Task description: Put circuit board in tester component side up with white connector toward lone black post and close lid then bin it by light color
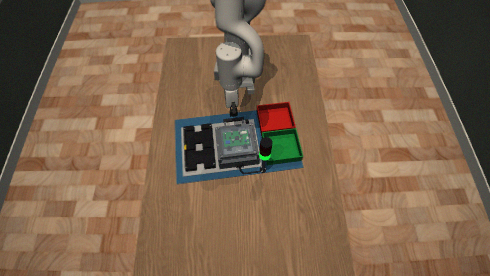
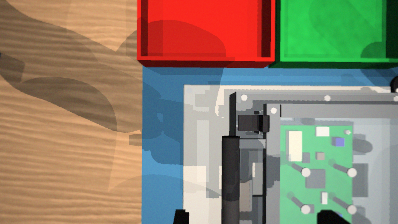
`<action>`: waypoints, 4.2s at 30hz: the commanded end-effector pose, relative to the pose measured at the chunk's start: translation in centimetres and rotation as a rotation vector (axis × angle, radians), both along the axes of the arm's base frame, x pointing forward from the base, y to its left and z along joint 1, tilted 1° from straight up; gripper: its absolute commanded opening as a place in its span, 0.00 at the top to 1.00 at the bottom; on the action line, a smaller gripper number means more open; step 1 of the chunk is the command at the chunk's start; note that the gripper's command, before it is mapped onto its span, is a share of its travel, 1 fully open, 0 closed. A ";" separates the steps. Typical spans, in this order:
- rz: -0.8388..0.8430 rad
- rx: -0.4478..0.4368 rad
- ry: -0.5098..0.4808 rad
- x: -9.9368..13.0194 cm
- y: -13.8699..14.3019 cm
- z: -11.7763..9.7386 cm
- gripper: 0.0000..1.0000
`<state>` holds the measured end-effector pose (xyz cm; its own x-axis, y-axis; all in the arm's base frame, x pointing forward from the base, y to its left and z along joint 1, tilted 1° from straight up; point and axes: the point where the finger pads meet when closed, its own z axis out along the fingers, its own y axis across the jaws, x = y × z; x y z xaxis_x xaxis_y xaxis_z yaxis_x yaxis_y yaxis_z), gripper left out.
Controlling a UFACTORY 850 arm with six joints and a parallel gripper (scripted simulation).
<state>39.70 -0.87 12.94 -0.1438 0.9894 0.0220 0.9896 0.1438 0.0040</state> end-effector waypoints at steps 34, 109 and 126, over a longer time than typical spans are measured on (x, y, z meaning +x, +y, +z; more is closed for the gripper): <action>0.000 0.000 -0.002 0.1 0.0 0.1 1.00; -0.852 0.001 0.017 0.1 0.0 1.4 1.00; -1.370 0.002 0.029 0.1 0.0 1.4 1.00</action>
<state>39.70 -0.90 14.25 0.8926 0.4498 0.0315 0.4509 -0.8916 -0.0424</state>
